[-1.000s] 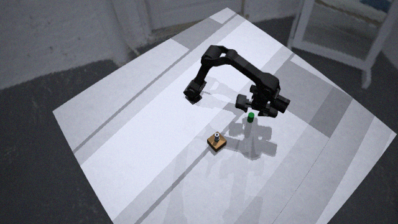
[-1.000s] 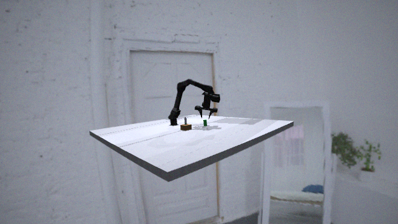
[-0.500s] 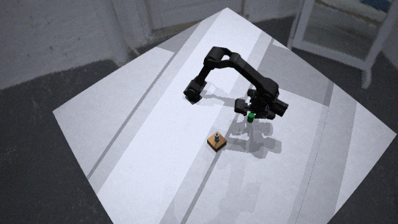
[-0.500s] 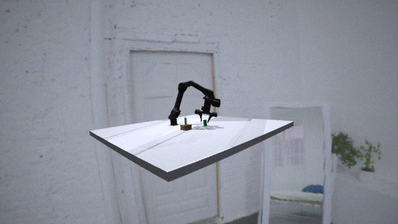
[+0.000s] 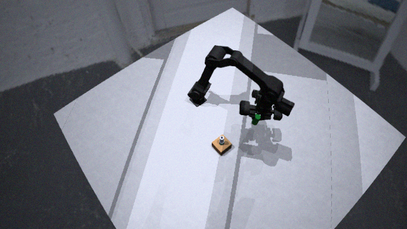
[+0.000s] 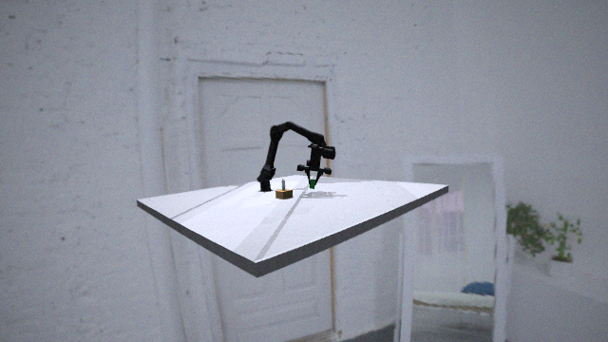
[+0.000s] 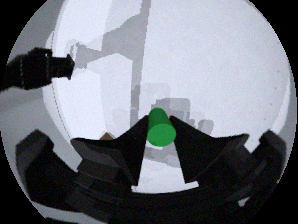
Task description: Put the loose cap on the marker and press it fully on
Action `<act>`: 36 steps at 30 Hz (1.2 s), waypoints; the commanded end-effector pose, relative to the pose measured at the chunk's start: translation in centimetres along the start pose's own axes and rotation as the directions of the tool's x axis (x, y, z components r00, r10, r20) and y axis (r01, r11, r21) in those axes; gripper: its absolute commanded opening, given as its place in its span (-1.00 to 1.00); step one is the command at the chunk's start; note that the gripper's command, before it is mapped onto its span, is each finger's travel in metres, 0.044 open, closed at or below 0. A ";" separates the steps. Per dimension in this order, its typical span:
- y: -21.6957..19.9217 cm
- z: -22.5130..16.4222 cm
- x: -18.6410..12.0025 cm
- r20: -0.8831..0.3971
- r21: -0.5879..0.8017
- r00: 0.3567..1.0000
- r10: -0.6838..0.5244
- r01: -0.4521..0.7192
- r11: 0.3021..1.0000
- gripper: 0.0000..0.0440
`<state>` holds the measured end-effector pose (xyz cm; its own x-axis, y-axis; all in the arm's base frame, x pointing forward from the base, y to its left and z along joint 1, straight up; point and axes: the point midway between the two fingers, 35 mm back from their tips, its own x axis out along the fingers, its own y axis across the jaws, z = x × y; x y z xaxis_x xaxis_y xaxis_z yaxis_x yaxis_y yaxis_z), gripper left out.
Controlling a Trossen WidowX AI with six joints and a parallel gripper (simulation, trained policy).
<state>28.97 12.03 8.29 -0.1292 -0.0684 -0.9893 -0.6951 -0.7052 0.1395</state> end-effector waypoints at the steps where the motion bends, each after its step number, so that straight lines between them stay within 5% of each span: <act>1: 0.0 -0.7 -1.5 -0.019 0.003 0.999 -0.027 0.027 1.000 -0.64; 16: 2.9 -4.2 -5.7 -0.017 0.053 0.997 -0.072 0.073 0.996 -0.69; 36: 8.7 -7.4 -7.4 0.026 0.135 0.998 -0.053 0.049 0.990 -0.85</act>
<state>29.40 1.95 16.25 -0.1047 -0.0171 -0.9944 -0.7837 -0.6141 0.0931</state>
